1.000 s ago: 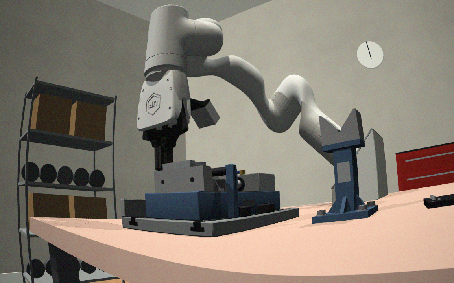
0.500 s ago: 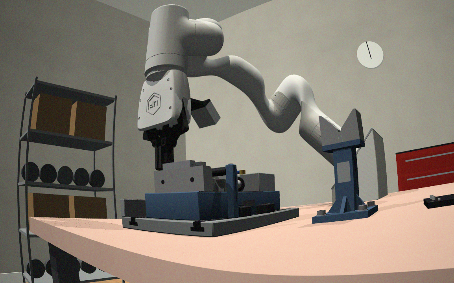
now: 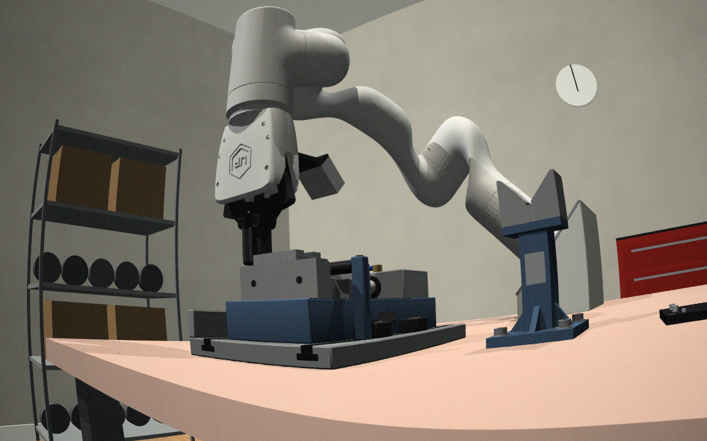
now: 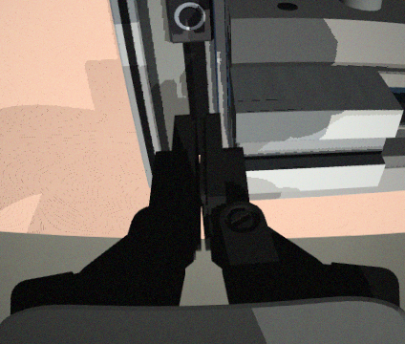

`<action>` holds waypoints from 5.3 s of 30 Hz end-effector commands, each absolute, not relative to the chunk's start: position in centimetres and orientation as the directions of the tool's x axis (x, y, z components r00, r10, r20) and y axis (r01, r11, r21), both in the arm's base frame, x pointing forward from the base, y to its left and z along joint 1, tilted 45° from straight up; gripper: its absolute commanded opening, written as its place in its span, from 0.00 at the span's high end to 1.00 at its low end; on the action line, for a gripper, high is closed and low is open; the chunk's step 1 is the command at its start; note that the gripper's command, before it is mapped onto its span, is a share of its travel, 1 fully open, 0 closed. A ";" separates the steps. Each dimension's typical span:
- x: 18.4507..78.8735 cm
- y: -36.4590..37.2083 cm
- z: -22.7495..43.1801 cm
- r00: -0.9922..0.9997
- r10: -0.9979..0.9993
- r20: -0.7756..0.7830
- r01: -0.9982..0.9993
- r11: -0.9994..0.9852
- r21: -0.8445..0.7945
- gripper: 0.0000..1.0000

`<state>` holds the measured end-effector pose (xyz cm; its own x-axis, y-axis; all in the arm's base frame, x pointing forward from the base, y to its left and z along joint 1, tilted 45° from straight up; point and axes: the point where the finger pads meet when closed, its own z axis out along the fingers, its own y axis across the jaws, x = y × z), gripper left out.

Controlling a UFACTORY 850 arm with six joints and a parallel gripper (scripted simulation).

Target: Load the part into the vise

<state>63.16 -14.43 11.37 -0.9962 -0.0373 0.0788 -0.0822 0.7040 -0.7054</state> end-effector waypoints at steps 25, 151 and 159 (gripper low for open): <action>63.2 -14.0 11.0 -0.996 -0.038 0.077 -0.082 0.704 -0.705 1.00; 63.0 -12.4 9.5 -0.996 -0.038 0.077 -0.082 0.704 -0.705 1.00; 63.0 -12.4 9.5 -0.996 -0.038 0.077 -0.082 0.704 -0.705 1.00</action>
